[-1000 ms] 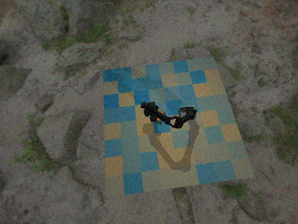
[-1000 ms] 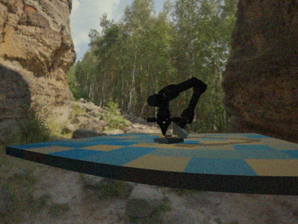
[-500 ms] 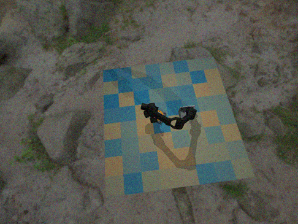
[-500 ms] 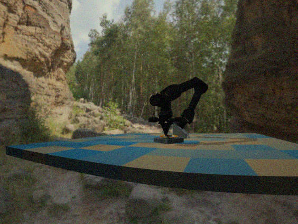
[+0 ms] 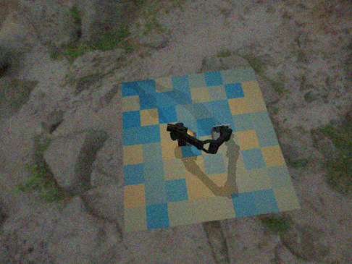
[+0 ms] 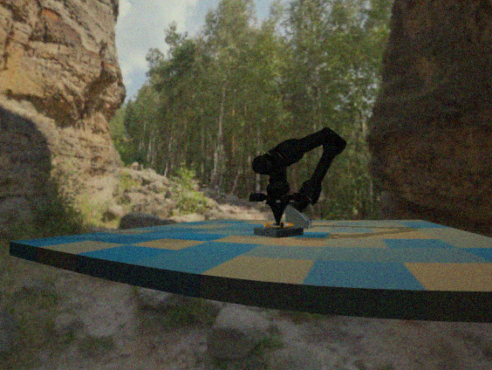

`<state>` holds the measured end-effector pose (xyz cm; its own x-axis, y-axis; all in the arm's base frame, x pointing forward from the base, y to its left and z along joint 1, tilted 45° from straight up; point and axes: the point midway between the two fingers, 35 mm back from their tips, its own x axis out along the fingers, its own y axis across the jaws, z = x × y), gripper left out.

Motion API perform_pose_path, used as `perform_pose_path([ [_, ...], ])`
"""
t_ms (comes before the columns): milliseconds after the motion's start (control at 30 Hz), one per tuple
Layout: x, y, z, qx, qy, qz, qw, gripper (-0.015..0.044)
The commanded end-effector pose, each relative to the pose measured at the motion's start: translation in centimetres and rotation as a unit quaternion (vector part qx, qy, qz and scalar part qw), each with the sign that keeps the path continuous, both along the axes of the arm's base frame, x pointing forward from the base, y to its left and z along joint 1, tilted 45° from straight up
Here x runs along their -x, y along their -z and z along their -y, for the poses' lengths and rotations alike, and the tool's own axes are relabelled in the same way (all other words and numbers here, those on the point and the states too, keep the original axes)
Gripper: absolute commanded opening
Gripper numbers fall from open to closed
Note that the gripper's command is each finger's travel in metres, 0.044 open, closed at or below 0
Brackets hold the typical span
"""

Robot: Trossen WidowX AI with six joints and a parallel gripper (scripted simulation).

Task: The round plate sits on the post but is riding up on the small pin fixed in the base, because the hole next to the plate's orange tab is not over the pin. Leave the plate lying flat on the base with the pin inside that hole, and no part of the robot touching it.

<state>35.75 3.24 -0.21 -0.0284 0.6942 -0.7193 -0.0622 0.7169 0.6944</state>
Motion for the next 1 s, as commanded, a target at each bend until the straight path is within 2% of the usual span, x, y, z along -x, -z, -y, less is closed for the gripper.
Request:
perform_pose_path([
  [0, 0.4, -0.2, -0.7, -0.005, -0.002, -0.005, 1.000, 0.0000],
  [967, 2.1, -1.7, -2.1, -0.006, -0.002, -0.006, 1.000, 0.0000],
])
